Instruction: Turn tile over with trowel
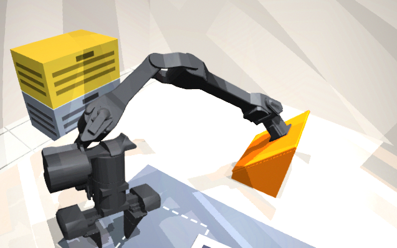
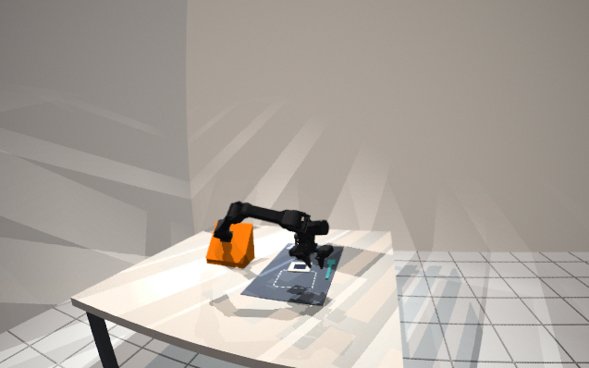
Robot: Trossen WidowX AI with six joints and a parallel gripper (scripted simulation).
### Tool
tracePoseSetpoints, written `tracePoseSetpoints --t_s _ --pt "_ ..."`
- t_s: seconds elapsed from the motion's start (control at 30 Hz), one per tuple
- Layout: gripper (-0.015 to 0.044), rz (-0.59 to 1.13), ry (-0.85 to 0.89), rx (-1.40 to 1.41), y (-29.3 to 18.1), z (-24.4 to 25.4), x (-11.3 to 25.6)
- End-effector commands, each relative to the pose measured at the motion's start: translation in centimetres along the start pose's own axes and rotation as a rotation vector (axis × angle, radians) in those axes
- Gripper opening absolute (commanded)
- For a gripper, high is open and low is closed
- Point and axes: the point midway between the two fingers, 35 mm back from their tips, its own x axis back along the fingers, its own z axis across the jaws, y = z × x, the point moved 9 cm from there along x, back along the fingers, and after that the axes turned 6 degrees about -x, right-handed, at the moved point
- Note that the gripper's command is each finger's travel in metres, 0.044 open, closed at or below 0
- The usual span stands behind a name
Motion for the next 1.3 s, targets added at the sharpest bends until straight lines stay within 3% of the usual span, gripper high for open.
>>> tracePoseSetpoints --t_s 0.0,0.6,1.27 --pt "0.0270 0.022 -0.027 0.112 -3.0 -0.9 -0.2" --pt "0.0270 0.075 -0.149 0.694 -18.1 -8.5 -0.4" --pt "0.0270 0.038 -0.261 1.370 -31.1 -22.8 0.3"
